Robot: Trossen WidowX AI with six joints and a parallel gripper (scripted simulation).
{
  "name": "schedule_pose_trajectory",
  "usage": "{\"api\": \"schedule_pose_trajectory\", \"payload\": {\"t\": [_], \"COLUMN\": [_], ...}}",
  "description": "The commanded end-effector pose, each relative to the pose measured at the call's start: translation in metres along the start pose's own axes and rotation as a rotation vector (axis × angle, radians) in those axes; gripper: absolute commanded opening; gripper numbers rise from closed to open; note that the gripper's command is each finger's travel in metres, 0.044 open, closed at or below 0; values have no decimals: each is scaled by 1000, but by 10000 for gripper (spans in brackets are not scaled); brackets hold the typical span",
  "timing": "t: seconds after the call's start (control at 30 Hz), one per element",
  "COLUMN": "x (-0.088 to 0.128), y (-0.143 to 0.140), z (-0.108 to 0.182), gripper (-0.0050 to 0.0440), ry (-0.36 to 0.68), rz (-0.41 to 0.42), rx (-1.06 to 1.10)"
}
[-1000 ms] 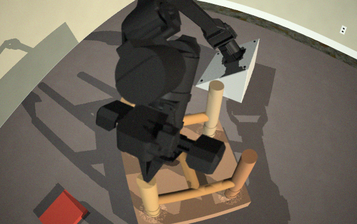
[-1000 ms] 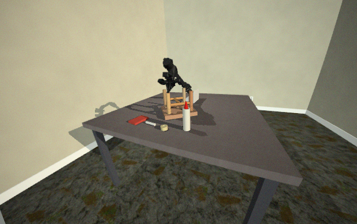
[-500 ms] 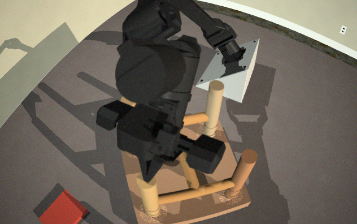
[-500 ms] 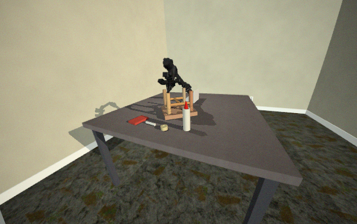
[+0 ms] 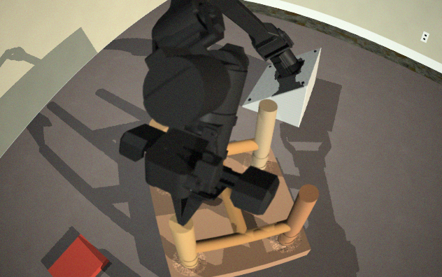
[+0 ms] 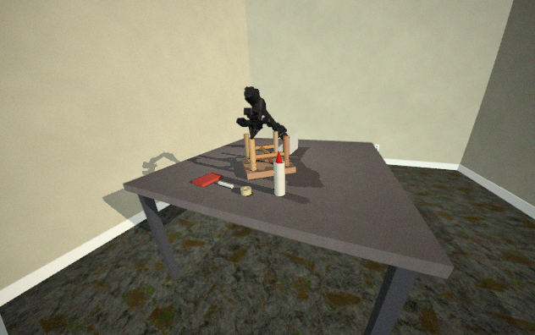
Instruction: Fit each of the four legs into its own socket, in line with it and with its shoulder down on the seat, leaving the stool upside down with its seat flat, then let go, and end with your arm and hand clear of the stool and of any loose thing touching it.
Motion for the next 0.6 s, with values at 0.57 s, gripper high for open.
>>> {"api": "schedule_pose_trajectory", "payload": {"t": [0.57], "x": [-9], "y": [-2], "z": [5], "gripper": [0], "ry": [15], "rz": [-2], "rx": [2]}}
Point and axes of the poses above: the point midway between the two fingers, 35 mm back from their tips, its own x axis back along the fingers, its own y axis across the jaws, z = x × y, the point moved 7 cm from there along x, back along the fingers, and after that the axes turned 12 degrees about x, right-handed, at the moved point
